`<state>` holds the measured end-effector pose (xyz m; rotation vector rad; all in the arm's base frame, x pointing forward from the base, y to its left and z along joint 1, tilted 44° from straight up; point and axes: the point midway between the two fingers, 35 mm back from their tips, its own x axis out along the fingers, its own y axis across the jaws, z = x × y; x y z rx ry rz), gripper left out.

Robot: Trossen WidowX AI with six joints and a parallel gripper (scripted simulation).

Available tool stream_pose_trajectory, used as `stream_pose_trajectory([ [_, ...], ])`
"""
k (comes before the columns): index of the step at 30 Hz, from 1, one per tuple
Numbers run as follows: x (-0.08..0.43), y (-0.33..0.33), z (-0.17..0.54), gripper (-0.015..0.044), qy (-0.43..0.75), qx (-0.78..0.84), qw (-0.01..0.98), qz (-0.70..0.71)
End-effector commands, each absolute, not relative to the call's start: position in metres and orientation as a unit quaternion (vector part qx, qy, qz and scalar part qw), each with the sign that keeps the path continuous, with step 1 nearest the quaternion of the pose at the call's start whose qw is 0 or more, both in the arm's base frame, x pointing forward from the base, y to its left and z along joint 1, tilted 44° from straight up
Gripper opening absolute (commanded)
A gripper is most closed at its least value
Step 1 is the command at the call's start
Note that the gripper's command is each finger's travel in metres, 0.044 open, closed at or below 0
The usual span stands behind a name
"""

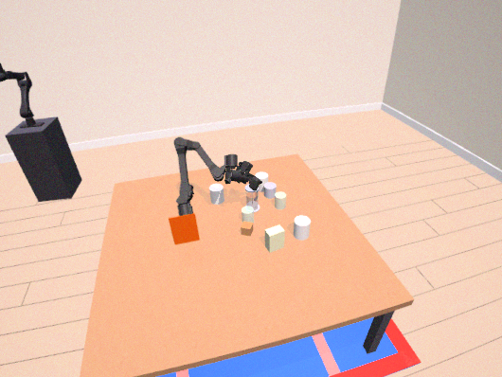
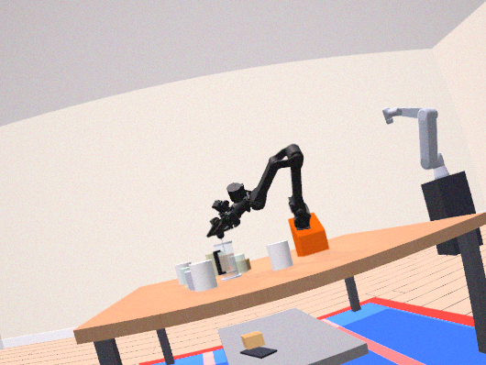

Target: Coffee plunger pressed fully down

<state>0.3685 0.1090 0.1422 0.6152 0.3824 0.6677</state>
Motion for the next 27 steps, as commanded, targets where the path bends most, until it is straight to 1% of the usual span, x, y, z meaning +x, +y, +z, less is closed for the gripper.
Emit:
stream_pose_trajectory([
  [1, 0.369, 0.108, 0.142, 0.0413, 0.183, 0.295, 0.882, 0.318],
  [2, 0.369, 0.108, 0.142, 0.0439, 0.183, 0.295, 0.882, 0.318],
  [3, 0.369, 0.108, 0.142, 0.044, 0.183, 0.295, 0.882, 0.318],
  [8, 0.367, 0.098, 0.149, 0.044, 0.186, 0.294, 0.882, 0.318],
  [15, 0.345, 0.048, 0.191, 0.044, 0.194, 0.296, 0.878, 0.321],
  [27, 0.344, 0.047, 0.19, 0.044, 0.194, 0.297, 0.878, 0.321],
])
